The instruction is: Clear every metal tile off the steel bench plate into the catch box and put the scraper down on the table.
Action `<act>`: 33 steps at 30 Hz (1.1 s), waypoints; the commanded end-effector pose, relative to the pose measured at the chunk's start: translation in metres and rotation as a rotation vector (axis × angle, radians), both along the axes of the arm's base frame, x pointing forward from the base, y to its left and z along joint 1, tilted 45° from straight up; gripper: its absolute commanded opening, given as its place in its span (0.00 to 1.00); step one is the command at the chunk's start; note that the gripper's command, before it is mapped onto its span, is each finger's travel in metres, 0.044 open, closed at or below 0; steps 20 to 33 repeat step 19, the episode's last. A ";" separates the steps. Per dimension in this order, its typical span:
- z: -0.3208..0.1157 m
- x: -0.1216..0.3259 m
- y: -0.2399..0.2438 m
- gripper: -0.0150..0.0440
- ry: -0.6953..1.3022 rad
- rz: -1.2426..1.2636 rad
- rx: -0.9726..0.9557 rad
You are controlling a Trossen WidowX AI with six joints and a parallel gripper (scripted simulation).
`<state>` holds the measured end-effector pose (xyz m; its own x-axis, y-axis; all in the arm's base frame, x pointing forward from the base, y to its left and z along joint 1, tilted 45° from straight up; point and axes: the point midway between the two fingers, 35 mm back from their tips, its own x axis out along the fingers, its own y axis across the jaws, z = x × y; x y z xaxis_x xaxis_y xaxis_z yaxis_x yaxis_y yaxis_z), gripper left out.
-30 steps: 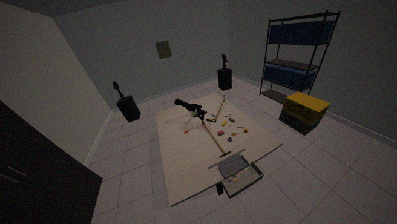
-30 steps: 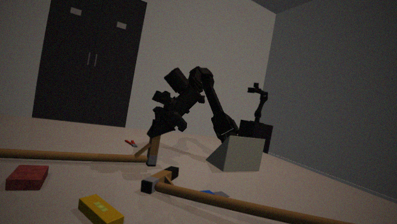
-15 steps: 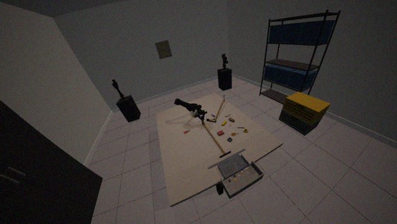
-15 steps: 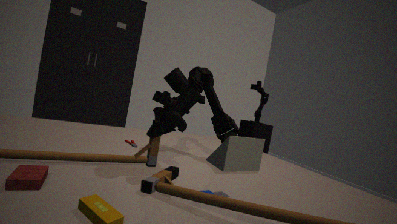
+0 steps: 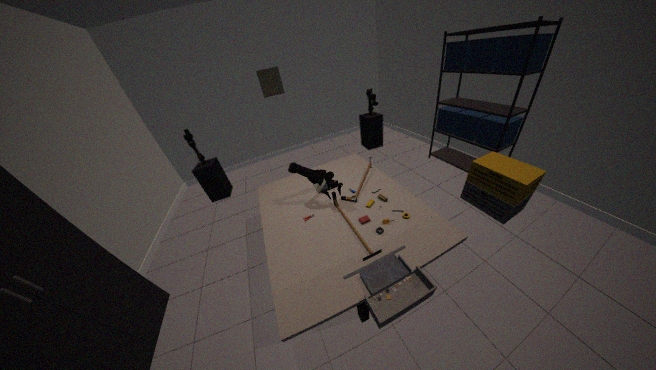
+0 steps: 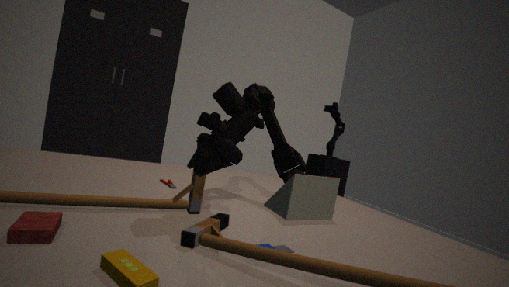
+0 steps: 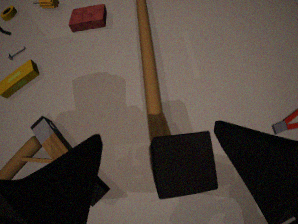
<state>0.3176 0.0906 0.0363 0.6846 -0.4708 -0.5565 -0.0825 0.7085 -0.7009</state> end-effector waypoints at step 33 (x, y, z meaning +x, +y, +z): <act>0.035 -0.020 0.045 1.00 0.013 -0.009 0.017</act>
